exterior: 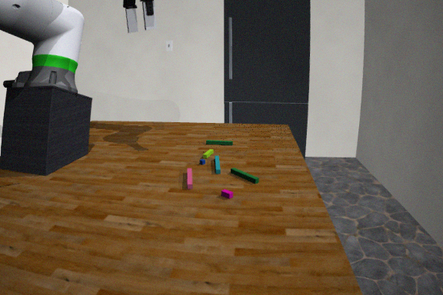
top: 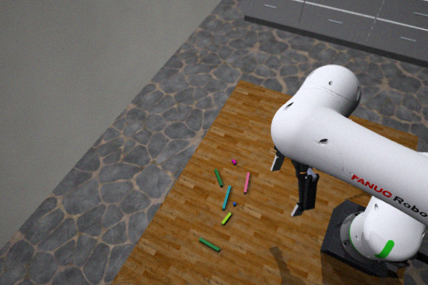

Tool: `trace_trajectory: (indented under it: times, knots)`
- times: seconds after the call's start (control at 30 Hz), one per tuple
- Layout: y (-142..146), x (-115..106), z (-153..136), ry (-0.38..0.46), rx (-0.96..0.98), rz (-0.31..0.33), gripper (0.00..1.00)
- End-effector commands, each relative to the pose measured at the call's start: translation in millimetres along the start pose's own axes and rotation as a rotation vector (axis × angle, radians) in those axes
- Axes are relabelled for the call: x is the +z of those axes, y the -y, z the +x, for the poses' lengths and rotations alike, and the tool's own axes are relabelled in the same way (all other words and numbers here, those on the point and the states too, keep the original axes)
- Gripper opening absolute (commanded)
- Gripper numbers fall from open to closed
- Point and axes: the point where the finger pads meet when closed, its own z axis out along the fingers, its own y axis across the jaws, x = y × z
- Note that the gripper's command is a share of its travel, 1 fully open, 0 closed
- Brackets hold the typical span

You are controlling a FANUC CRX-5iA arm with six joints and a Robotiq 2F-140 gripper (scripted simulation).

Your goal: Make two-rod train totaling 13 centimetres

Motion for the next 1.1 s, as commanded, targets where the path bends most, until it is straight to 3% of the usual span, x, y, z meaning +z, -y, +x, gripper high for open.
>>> trace_trajectory:
  times: [0.0, 0.67, 1.07]
  knots:
    - [0, 0, 0, 0.000, 0.000, 0.000, 1.00]
    - [1, 1, -1, 0.000, -0.018, 0.000, 1.00]
    - [25, 39, -20, -0.014, -0.412, -0.002, 1.00]
